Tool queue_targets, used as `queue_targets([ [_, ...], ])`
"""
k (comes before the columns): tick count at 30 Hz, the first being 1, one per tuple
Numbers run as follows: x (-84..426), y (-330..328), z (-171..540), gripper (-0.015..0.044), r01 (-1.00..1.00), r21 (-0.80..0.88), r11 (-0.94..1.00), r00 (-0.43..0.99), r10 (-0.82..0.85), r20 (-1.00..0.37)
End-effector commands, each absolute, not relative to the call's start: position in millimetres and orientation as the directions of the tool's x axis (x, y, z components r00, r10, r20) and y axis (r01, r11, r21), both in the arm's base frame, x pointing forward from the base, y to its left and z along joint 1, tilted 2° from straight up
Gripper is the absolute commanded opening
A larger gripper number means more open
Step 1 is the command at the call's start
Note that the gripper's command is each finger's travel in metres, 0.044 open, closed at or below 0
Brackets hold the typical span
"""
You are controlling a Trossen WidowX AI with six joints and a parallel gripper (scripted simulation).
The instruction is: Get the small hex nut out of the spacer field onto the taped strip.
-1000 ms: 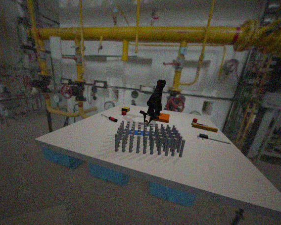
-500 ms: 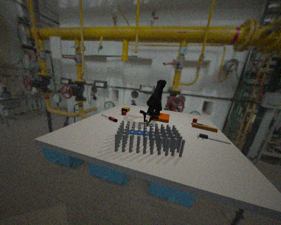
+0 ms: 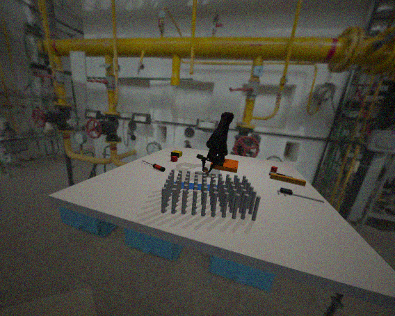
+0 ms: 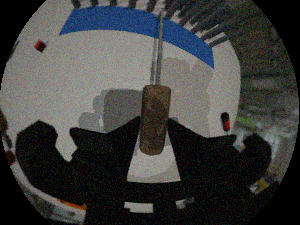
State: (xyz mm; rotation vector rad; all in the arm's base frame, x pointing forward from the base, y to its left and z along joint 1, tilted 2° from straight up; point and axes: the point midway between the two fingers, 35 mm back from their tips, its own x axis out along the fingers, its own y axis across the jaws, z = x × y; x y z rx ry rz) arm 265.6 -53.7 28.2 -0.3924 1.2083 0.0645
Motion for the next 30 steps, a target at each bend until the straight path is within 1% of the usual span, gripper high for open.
queue_targets([
  [1,270.5,-53.7,36.7,0.0000,-0.255,-0.267,0.929,0.380,-0.157,-0.912],
  [19,270.7,-54.4,46.9,0.0000,-0.254,-0.267,0.930,0.380,-0.158,-0.911],
  [30,237.6,-63.3,50.2,0.0000,-0.254,-0.267,0.930,0.378,-0.158,-0.912],
])
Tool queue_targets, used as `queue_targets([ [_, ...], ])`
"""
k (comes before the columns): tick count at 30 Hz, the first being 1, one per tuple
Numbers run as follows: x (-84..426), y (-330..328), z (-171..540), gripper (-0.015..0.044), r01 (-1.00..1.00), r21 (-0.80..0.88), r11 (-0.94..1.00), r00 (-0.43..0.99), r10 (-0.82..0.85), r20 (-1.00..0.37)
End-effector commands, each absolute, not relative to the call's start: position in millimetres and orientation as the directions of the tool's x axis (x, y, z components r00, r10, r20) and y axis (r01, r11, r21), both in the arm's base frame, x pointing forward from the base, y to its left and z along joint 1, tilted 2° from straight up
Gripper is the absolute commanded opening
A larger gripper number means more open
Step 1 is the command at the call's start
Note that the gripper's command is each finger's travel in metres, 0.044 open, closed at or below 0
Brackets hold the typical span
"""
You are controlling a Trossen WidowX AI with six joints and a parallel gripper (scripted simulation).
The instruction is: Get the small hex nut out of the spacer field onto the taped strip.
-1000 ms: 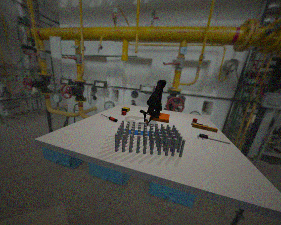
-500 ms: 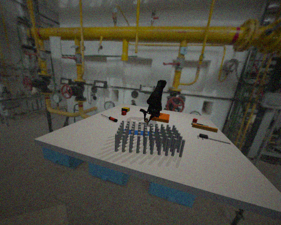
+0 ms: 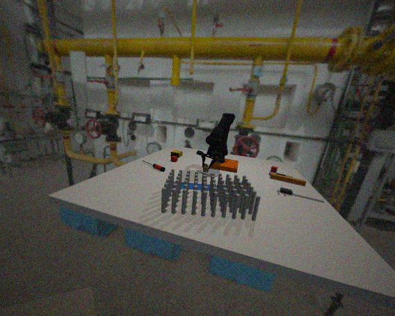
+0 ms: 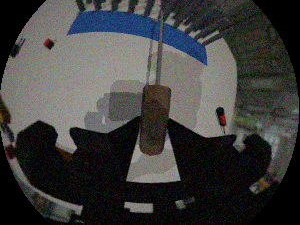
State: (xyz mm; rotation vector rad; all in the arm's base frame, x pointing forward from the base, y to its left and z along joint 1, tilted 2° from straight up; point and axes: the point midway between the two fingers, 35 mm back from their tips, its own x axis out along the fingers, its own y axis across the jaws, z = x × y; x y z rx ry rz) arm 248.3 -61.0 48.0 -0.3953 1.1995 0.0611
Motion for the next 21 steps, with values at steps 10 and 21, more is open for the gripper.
queue_targets([
  [10,235.4,-66.0,69.7,0.0000,-0.255,-0.268,0.929,0.379,-0.159,-0.912],
  [21,240.9,-67.4,118.5,0.0000,-0.255,-0.268,0.929,0.380,-0.159,-0.911],
])
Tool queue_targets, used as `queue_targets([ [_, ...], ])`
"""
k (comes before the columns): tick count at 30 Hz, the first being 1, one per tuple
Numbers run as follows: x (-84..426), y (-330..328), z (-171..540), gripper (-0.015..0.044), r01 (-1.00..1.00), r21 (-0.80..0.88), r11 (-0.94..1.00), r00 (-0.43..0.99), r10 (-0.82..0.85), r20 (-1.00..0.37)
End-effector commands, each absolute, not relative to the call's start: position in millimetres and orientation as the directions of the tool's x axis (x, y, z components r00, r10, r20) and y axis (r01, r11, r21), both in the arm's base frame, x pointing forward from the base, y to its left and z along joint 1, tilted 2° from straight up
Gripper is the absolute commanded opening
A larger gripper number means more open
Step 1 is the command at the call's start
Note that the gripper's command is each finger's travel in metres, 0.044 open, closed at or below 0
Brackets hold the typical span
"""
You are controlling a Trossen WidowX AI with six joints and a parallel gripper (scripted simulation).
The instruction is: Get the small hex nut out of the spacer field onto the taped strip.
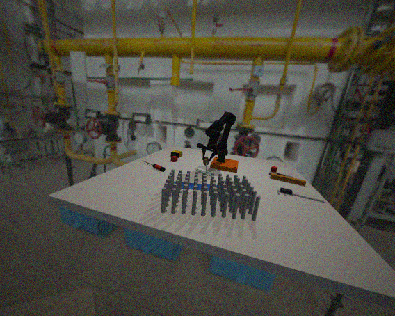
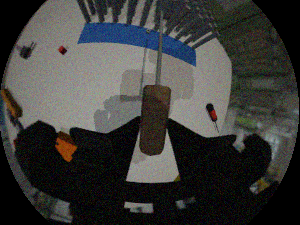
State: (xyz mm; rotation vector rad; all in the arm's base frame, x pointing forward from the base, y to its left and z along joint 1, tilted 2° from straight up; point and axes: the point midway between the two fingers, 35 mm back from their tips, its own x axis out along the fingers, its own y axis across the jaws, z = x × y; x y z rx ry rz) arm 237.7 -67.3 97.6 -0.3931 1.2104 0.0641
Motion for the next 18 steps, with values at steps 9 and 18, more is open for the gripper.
queue_targets([
  [9,237.6,-66.7,159.0,0.0000,-0.255,-0.268,0.929,0.379,-0.158,-0.912],
  [18,236.0,-64.3,165.0,0.0000,-0.278,-0.261,0.924,0.359,-0.152,-0.921],
])
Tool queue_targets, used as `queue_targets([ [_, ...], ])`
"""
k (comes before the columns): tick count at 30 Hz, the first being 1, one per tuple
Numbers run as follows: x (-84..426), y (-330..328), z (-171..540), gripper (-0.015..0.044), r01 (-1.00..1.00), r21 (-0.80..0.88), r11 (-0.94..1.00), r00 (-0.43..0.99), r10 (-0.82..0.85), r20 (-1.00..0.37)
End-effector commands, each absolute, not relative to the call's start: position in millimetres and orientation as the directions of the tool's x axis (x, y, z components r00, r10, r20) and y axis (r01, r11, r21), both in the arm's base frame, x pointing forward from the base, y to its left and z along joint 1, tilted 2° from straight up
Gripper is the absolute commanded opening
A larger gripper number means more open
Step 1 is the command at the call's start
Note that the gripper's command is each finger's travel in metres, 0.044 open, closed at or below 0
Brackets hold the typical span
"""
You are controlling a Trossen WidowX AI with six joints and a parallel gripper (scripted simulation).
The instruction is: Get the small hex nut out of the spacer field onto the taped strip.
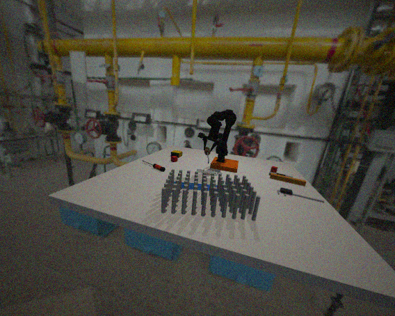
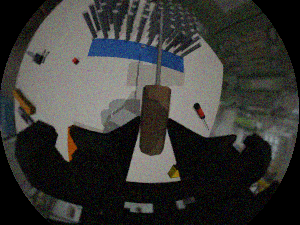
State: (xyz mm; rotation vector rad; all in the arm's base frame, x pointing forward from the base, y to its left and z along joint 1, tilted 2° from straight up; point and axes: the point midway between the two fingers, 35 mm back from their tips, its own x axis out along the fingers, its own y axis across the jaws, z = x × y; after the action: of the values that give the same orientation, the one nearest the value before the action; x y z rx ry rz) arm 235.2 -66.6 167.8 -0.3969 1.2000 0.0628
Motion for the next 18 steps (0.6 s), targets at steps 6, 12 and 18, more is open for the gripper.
queue_targets([
  [6,248.1,-47.3,170.6,0.0000,-0.431,-0.255,0.865,0.350,-0.101,-0.931],
  [12,260.9,-26.3,176.5,0.0000,-0.603,-0.253,0.756,0.335,-0.048,-0.941],
  [18,272.4,-3.6,181.8,0.0000,-0.751,-0.248,0.612,0.315,0.002,-0.949],
])
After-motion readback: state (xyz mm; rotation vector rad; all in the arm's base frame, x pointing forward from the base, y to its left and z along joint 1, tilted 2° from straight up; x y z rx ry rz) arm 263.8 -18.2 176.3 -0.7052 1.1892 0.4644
